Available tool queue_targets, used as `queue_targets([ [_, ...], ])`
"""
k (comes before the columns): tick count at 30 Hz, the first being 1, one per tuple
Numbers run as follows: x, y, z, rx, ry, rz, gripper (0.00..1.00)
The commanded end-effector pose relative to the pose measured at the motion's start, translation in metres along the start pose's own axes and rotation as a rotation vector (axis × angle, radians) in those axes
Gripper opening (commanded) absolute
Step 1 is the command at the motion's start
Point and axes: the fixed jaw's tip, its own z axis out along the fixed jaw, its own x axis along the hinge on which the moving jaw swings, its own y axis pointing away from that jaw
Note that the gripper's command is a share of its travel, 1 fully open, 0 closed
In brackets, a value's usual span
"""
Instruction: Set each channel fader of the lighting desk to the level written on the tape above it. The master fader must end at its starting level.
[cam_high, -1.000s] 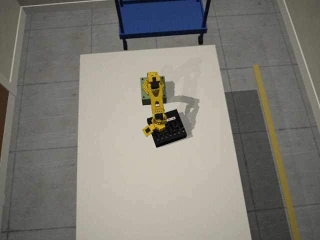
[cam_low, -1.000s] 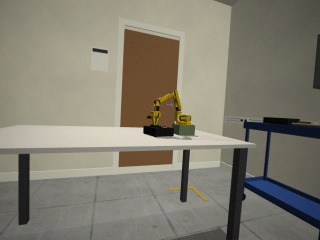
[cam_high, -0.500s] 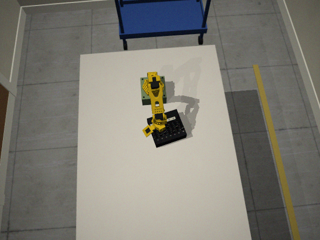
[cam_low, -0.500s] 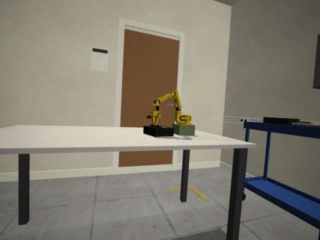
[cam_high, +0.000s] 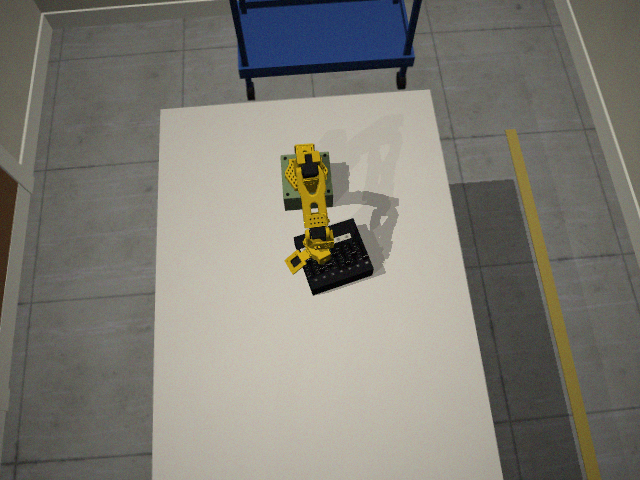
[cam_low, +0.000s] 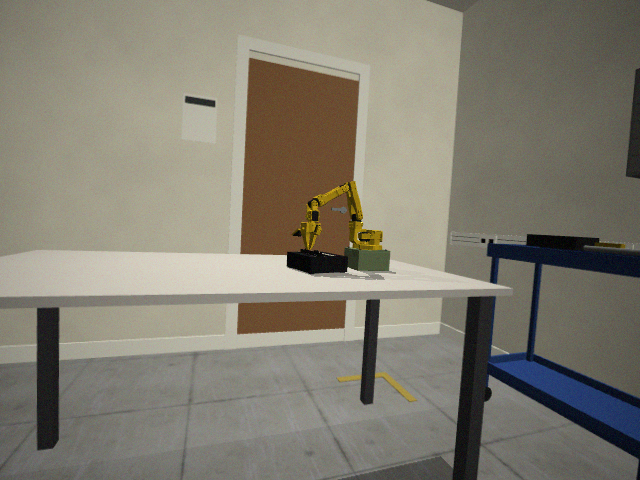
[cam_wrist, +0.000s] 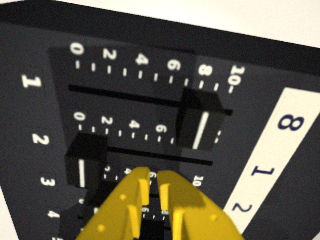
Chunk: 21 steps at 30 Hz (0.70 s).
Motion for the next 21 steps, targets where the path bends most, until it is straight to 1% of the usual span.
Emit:
queue_targets([
  [1,-0.001,-0.0002,-0.004,0.002,0.002,0.015,0.0],
  [13,-0.001,-0.0003,-0.0121,0.002,0.002,0.015,0.0],
  [21,-0.001,-0.0004,-0.013,0.002,0.002,0.015,0.0],
])
